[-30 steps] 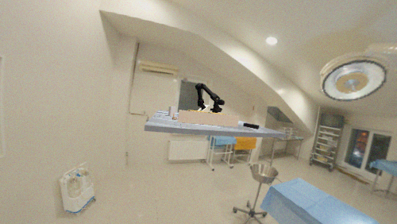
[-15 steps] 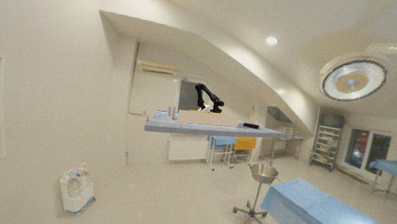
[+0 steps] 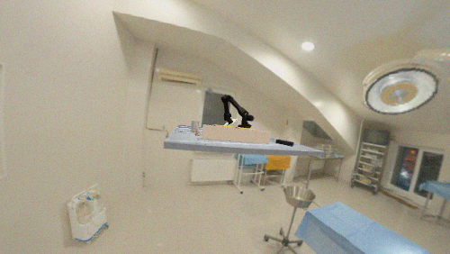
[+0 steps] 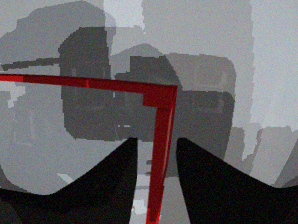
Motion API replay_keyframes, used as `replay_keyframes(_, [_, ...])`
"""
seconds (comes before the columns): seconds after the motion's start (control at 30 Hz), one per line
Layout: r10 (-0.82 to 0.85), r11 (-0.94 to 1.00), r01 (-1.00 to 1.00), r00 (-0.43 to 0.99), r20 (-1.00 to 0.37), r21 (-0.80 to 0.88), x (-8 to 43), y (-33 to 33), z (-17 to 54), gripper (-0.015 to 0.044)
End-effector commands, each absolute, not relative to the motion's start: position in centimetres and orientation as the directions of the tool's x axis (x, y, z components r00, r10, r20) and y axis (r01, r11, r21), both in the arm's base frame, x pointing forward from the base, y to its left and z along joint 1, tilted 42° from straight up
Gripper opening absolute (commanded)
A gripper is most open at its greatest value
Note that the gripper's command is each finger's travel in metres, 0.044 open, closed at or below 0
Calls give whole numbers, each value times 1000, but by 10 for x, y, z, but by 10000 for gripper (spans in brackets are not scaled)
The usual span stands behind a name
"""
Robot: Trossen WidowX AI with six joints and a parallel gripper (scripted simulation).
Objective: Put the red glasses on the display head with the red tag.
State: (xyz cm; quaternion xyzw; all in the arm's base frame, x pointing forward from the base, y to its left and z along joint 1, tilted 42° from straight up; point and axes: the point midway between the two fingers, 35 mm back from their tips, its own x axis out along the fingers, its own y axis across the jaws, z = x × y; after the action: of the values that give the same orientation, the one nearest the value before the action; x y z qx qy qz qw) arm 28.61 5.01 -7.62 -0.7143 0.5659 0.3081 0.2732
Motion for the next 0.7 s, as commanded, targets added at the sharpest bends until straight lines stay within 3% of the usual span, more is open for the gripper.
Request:
replay_keyframes(0.0, [-640,-209,-977,170,-749,-42,286,50,-76,107])
replay_keyframes(0.67, [-645,-214,-976,170,-745,-38,272,52,-70,107])
